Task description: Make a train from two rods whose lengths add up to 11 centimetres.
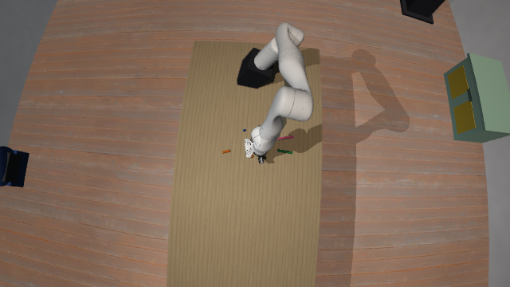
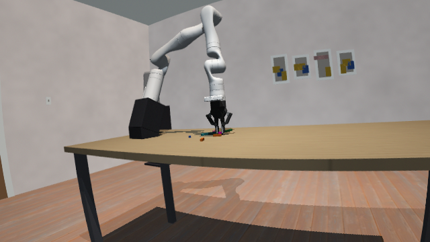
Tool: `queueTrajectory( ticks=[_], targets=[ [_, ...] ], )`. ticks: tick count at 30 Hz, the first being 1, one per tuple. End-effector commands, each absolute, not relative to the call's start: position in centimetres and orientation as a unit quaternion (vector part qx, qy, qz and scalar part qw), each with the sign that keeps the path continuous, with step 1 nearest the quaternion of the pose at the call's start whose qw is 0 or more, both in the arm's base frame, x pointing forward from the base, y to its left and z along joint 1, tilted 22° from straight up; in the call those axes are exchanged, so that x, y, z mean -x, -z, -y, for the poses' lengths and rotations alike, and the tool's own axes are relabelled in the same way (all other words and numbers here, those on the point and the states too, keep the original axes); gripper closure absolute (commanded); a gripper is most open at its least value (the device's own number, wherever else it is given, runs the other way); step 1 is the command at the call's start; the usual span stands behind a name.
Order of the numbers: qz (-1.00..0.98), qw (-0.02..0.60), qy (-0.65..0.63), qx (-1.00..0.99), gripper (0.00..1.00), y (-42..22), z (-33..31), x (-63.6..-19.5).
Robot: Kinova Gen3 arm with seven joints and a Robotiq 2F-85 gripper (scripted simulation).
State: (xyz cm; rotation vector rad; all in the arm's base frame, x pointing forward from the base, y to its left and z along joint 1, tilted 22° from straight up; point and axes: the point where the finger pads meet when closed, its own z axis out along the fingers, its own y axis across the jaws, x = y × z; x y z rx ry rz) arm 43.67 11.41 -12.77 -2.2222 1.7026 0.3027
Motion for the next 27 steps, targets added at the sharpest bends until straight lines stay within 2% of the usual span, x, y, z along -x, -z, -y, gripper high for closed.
queueTrajectory(
  ticks=[1, 14, 27],
  targets=[
    [-0.593, 0.161, -0.106, 0.782, 0.85, 11.2, -10.7, -43.5],
    [-0.594, 0.164, -0.102, 0.781, 0.85, 4.5, -8.0, -43.8],
    [-0.594, 0.164, -0.102, 0.781, 0.85, 4.0, -7.8, -43.8]
  ],
)
